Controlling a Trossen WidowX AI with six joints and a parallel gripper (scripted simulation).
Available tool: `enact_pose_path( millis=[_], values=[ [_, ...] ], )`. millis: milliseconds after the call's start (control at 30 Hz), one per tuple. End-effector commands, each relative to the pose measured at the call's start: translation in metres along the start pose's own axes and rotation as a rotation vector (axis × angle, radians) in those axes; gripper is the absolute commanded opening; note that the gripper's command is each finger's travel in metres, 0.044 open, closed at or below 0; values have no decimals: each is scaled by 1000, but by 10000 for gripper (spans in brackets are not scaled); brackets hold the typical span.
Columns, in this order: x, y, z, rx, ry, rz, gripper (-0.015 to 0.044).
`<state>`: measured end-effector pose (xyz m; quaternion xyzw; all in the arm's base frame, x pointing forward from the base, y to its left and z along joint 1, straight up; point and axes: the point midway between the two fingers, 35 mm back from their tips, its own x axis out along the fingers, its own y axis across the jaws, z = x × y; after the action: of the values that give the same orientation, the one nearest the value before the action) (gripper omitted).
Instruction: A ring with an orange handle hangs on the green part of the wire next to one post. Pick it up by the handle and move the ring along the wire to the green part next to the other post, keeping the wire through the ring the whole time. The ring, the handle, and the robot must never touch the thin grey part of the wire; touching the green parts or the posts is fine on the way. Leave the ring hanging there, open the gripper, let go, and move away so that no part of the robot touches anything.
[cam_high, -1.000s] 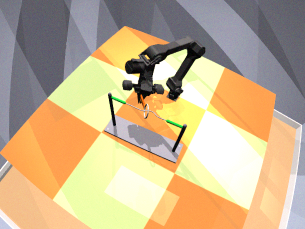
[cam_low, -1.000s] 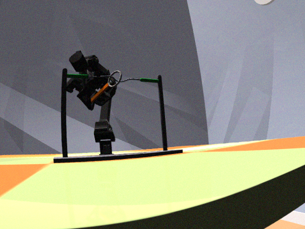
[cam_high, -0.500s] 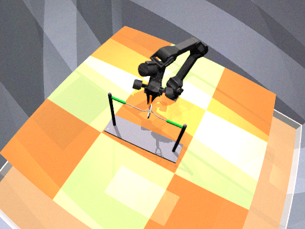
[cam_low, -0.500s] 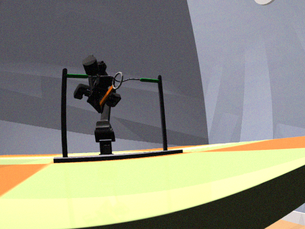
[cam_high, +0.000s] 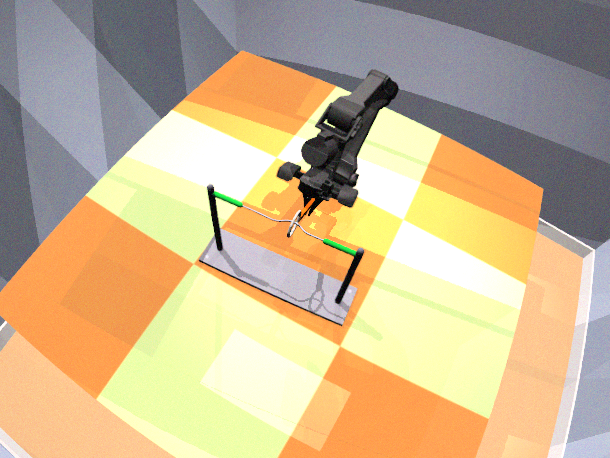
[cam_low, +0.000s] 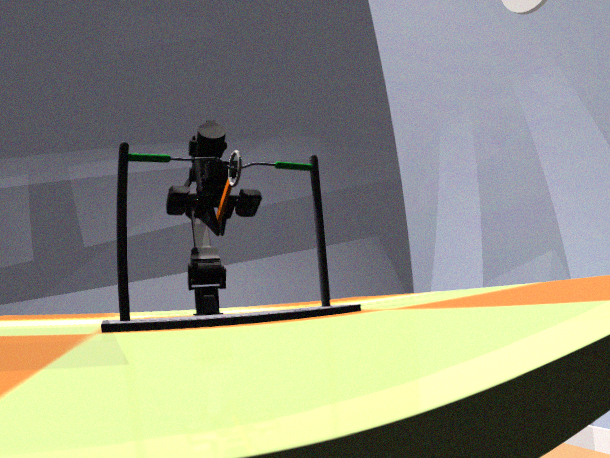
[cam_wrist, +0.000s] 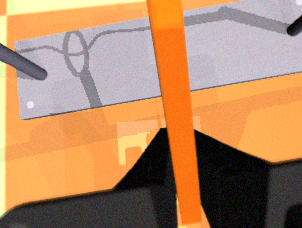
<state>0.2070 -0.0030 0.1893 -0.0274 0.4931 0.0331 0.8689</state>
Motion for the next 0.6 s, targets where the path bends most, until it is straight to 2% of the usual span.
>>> enact_pose_path(
  millis=[0,567],
  values=[
    [1,11,0,69,-4,-10,-150],
    [4,62,13,388,-26,-40,-150]
  ],
)
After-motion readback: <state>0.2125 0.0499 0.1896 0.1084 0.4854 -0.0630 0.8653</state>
